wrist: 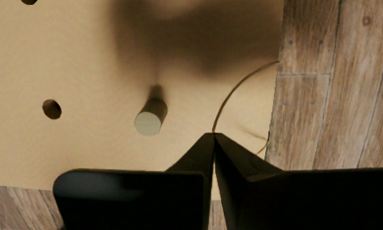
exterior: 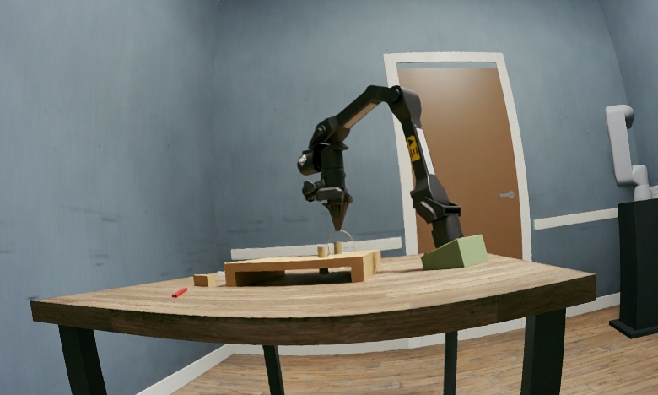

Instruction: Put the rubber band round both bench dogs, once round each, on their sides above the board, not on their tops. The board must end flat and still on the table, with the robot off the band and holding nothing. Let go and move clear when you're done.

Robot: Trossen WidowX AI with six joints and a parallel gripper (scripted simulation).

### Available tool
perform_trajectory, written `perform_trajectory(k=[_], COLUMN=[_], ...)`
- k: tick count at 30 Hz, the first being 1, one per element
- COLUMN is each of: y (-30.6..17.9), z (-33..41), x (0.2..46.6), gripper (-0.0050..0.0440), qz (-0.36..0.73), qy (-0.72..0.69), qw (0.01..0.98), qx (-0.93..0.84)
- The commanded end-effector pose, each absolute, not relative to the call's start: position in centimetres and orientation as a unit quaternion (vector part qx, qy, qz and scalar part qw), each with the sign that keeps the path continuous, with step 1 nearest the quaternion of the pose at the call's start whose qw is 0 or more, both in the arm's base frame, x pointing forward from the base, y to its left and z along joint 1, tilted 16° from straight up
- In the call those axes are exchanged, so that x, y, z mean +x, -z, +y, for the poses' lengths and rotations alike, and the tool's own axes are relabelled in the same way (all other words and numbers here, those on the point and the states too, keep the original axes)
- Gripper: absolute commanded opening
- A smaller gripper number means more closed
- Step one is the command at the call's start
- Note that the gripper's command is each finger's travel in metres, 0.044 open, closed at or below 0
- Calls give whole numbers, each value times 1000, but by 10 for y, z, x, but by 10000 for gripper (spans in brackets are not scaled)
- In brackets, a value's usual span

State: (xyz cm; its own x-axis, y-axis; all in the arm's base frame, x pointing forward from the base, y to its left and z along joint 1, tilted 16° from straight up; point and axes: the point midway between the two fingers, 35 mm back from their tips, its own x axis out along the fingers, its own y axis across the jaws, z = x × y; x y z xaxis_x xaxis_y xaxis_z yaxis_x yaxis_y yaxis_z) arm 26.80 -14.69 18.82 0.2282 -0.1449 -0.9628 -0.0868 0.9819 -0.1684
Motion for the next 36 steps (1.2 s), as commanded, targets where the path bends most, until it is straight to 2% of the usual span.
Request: perform_trajectory(k=[1, 36], y=[-190, -170], z=[-143, -102], x=[267, 264], gripper=[-50, -50], qz=[611, 611], qy=[27, 27], qw=[785, 785], qx=[-98, -97])
